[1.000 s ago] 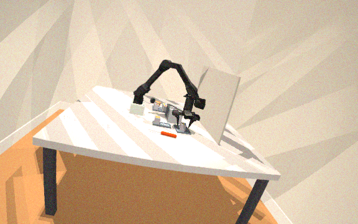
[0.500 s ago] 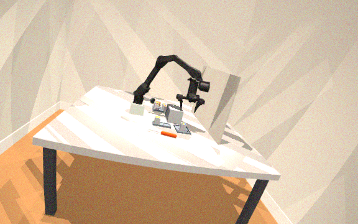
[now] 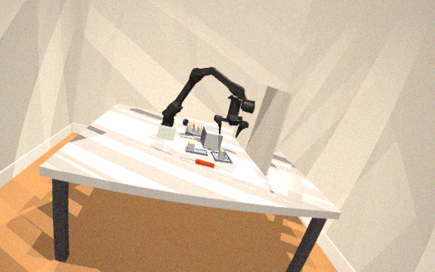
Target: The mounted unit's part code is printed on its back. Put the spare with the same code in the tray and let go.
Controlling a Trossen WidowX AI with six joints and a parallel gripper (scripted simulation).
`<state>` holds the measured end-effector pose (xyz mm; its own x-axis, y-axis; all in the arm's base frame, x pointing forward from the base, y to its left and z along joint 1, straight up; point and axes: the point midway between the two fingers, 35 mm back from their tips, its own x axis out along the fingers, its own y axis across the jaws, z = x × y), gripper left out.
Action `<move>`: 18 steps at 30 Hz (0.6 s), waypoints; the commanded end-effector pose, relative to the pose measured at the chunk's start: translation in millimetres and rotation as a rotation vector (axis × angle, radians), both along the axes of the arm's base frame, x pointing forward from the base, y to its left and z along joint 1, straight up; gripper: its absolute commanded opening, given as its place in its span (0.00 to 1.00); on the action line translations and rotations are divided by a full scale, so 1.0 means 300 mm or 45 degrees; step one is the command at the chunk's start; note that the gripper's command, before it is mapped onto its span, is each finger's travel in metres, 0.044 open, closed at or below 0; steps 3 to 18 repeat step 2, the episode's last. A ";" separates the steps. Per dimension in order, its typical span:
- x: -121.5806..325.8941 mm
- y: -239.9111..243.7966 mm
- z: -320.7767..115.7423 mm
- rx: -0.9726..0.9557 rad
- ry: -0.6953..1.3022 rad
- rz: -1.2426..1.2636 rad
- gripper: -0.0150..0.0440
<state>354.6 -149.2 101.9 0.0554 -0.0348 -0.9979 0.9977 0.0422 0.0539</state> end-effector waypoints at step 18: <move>-0.002 0.001 -0.006 0.002 0.005 0.000 1.00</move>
